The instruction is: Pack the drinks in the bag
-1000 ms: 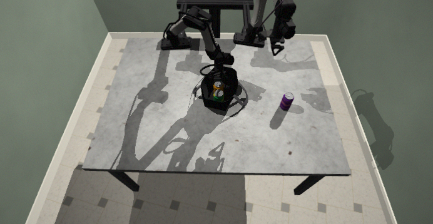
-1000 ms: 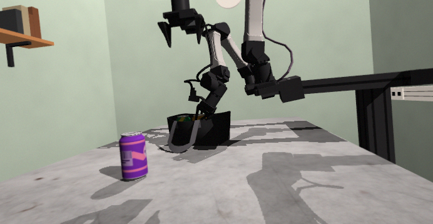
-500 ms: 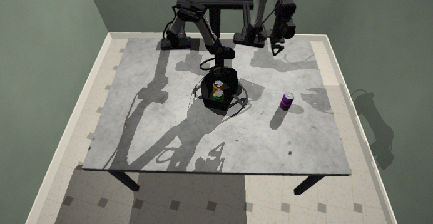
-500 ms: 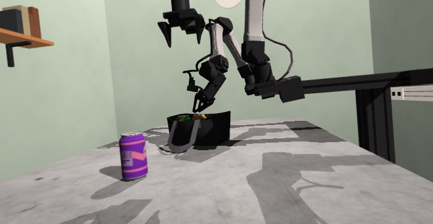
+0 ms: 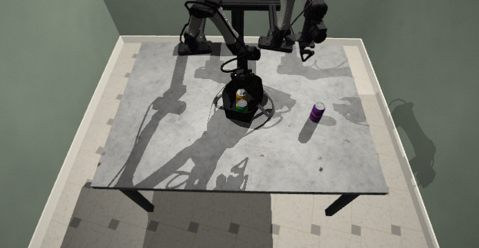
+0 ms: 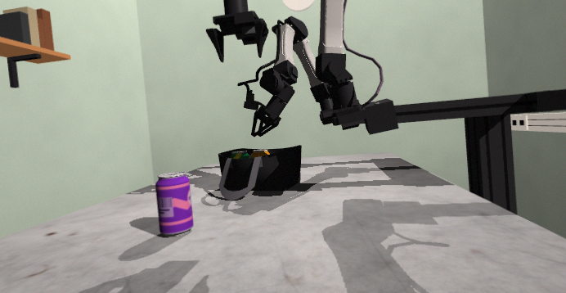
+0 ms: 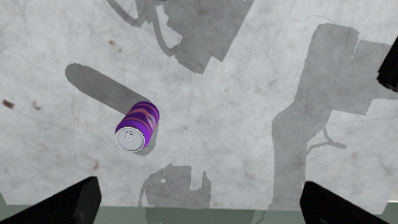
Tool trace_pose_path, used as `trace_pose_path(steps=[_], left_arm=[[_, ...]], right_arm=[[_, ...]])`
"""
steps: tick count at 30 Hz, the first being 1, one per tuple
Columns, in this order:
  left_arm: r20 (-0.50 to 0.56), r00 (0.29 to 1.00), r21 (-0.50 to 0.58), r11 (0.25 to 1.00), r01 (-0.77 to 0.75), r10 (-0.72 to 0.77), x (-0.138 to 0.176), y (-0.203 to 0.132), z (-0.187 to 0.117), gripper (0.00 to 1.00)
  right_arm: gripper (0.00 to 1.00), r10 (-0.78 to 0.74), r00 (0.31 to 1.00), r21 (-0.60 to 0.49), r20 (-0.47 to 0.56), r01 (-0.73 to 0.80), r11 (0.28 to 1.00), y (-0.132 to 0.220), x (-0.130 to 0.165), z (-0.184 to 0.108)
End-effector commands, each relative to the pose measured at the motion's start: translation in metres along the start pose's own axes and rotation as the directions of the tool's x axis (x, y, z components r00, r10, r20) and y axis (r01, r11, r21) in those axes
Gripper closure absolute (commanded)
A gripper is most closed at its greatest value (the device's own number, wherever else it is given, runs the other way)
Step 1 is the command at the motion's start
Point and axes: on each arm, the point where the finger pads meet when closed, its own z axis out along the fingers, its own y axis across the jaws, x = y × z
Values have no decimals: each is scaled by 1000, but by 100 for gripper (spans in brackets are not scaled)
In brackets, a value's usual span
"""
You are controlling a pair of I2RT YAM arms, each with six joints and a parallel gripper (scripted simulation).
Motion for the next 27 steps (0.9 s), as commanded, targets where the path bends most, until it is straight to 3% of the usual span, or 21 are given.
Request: trace_pose_path(steps=[1, 17, 19, 21, 27], left_arm=[[2, 1000, -23, 1000, 6, -6, 0, 3, -5, 0], [2, 1000, -23, 1000, 6, -6, 0, 3, -5, 0], [2, 1000, -23, 1000, 6, -6, 0, 3, -5, 0], [2, 1000, -23, 1000, 6, -6, 0, 3, -5, 0], [2, 1000, -23, 1000, 6, -6, 0, 3, -5, 0]], right_arm=[[14, 19, 1000, -5, 17, -19, 1000, 6, -18, -19], [14, 22, 1000, -8, 19, -22, 1000, 8, -45, -53], [14, 32, 999, -21, 25, -31, 999, 12, -41, -46], [14, -9, 1000, 26, -1, 9, 1000, -5, -26, -37], [14, 19, 1000, 12, 10, -19, 1000, -2, -29, -33]])
